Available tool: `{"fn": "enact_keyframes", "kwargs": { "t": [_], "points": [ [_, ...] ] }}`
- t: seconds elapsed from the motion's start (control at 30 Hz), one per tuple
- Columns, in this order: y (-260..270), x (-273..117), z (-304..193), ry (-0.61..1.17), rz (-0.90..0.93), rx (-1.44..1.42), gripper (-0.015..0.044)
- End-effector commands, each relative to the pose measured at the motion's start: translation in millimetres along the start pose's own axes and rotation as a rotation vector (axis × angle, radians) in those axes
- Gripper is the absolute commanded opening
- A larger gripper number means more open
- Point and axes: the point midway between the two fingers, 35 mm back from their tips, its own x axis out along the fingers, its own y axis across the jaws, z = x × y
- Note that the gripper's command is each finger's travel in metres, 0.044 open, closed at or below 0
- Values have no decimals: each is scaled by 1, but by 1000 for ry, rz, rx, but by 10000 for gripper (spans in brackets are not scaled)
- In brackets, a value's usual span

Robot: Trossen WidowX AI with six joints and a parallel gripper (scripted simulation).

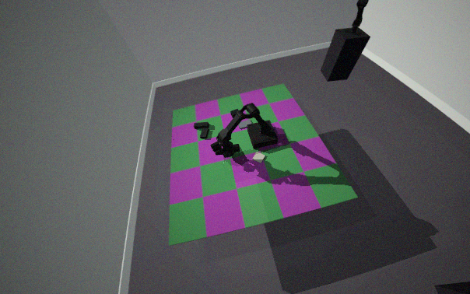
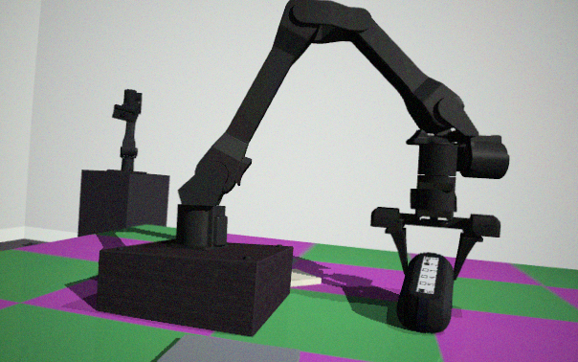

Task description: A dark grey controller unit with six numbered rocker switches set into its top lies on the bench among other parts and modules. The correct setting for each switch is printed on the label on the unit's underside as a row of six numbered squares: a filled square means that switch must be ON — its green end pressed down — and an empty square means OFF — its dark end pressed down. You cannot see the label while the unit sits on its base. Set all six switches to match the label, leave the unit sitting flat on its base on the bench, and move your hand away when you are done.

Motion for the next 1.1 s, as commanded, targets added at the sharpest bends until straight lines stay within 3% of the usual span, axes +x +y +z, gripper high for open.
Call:
{"fn": "enact_keyframes", "kwargs": {
  "t": [0.0, 1.07],
  "points": [
    [2, 8, -4, 17, 15, 14, 338],
    [3, 33, 1, 16, 15, 14, 338]
  ]
}}
